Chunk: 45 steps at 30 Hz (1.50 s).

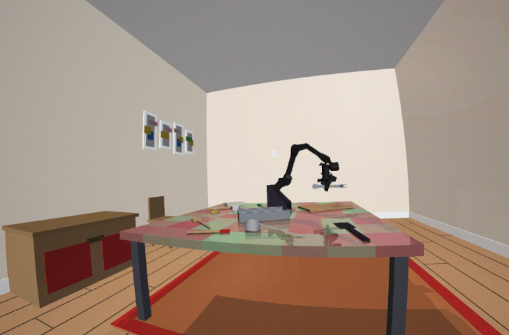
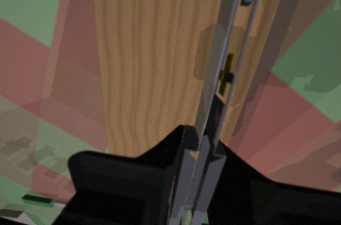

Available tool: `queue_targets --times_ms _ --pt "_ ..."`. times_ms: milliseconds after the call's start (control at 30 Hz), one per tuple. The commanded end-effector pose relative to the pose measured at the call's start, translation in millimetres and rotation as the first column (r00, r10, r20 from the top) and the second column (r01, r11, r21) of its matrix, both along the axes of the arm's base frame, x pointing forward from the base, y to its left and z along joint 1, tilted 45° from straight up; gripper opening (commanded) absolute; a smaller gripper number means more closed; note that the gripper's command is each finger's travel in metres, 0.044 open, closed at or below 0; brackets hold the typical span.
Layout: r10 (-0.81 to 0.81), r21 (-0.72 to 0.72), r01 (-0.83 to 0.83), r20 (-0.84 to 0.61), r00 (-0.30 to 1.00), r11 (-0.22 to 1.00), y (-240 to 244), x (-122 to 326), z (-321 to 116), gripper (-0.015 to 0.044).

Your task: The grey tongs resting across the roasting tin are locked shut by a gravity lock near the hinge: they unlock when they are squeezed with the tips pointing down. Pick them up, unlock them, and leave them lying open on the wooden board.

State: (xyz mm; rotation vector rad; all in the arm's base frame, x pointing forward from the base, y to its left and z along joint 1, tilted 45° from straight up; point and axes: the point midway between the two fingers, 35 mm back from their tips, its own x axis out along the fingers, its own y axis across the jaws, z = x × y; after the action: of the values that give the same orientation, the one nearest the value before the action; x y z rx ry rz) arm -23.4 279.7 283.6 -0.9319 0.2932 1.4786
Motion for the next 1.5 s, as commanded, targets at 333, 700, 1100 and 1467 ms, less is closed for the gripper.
queue_targets --times_ms 333,700,1100,1467 --pt "0.006 -0.002 -0.006 0.000 1.000 1.000 16.5 1.2 -15.4 -0.0150" --pt "0.006 -0.003 -0.006 -0.001 1.000 1.000 29.2 3.5 -27.9 -0.0150" --pt "0.007 -0.002 -0.007 -0.001 1.000 1.000 42.4 7.1 -42.5 -0.0150" --pt "0.008 -0.002 -0.008 -0.001 1.000 1.000 53.4 11.2 -56.3 -0.0150"
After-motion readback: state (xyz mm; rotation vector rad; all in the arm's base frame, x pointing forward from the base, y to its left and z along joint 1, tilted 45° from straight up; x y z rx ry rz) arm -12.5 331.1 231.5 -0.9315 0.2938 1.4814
